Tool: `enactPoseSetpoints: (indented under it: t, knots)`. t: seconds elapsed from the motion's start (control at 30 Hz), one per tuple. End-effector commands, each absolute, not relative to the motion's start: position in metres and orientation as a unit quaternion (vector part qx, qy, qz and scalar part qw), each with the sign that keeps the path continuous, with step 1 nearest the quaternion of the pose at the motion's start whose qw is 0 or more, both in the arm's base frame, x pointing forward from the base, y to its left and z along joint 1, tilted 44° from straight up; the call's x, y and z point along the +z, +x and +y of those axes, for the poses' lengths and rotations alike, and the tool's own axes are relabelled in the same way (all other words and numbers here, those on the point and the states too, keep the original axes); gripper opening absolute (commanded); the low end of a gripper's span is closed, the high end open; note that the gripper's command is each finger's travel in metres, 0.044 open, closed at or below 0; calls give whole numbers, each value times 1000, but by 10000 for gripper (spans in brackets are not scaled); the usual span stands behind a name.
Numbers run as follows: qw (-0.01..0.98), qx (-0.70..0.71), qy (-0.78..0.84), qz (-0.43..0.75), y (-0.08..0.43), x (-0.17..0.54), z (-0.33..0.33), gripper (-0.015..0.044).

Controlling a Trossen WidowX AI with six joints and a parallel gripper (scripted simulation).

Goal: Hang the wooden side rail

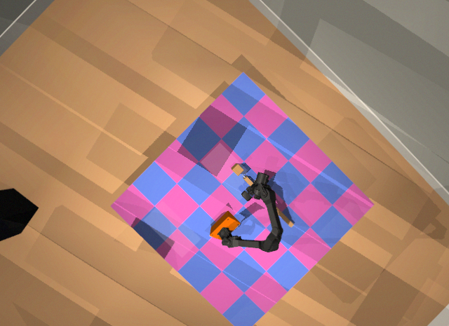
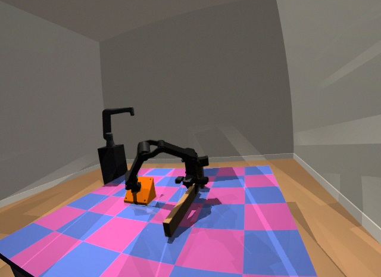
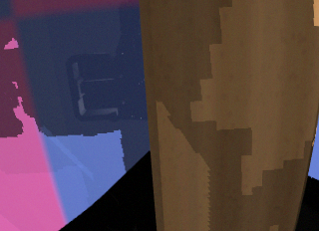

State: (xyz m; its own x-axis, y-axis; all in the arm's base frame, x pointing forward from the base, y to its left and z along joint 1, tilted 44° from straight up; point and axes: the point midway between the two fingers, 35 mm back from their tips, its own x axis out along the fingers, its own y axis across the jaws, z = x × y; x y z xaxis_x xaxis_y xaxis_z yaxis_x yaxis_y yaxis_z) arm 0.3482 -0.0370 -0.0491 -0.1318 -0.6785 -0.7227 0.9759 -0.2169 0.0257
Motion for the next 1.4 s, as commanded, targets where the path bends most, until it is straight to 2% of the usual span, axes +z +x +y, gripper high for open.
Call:
enactPoseSetpoints:
  t: [0.0,1.37]
  knots:
    - [584,-711,312,238,349,-47,-33,0]
    - [584,-711,312,238,350,-42,-28,0]
